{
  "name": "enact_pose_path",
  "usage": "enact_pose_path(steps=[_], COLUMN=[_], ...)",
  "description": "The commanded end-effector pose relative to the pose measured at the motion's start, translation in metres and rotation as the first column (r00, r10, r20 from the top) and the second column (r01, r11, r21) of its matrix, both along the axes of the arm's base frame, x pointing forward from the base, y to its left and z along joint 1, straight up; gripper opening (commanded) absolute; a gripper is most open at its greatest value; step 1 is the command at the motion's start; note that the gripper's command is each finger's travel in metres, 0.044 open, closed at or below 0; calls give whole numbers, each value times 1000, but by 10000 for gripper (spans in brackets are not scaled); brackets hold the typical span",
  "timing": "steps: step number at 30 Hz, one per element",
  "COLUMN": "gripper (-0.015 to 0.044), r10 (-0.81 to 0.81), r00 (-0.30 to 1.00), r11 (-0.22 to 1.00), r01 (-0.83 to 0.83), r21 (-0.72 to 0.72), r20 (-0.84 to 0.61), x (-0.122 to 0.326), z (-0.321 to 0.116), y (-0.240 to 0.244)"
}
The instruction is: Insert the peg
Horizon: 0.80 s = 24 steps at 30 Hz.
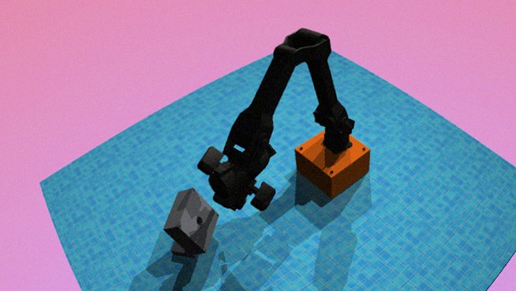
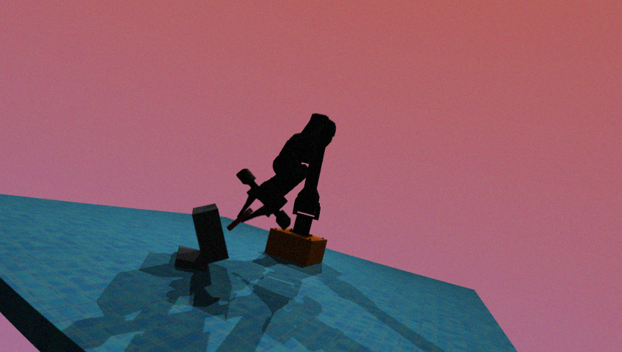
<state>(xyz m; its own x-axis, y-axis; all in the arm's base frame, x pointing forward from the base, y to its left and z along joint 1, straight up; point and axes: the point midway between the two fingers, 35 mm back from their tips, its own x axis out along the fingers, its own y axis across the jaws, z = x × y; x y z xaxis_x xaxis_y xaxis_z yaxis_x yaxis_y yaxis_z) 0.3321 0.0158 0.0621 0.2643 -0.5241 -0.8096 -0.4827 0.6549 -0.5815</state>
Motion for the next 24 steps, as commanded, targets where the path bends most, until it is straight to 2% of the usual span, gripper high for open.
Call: enact_pose_path(steps=[1,24], gripper=[0,0], r10=[29,195], r00=[1000,981], r11=[999,968], r01=[-29,-193], r21=[-26,-162], r20=[2,-2], x=[1,5], z=[1,4], y=[3,30])
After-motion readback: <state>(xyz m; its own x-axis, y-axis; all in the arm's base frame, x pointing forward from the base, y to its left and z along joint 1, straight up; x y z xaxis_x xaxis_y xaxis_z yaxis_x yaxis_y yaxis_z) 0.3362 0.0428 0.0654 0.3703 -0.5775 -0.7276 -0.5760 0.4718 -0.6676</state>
